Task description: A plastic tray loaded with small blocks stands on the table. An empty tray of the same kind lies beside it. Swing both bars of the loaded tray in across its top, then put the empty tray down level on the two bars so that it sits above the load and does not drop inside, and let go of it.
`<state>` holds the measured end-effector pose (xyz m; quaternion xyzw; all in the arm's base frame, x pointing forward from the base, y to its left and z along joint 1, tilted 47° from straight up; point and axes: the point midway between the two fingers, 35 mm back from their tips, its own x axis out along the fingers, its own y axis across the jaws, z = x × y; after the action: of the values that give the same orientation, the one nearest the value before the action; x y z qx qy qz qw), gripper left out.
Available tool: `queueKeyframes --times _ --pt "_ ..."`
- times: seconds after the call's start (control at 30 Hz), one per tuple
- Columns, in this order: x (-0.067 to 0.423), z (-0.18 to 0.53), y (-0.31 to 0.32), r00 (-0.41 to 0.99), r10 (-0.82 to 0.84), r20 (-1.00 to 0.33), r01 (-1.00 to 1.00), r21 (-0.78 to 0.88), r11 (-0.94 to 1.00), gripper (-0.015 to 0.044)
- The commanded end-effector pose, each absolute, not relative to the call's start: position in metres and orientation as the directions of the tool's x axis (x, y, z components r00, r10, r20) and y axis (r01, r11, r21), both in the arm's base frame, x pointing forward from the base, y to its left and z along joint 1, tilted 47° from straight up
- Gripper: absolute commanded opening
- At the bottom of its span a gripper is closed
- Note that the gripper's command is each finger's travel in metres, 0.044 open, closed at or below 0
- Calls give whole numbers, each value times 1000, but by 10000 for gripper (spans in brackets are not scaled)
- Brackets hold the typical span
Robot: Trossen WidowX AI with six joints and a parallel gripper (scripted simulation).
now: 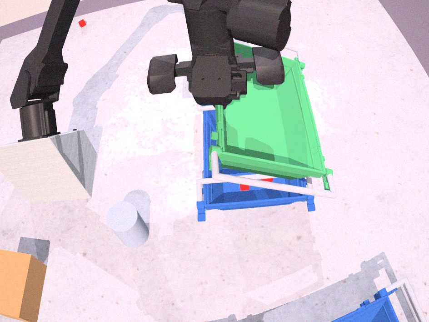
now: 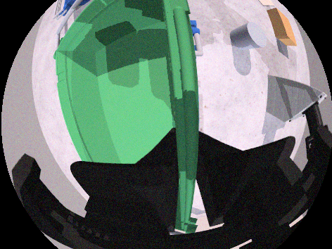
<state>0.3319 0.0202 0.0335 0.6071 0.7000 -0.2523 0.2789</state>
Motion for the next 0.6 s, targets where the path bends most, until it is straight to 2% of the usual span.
queueKeyframes --times 0.0,0.57 --pt "333 30 24 -92 715 -693 992 -6 123 0" --pt "325 19 35 -93 716 -692 992 -6 123 0"
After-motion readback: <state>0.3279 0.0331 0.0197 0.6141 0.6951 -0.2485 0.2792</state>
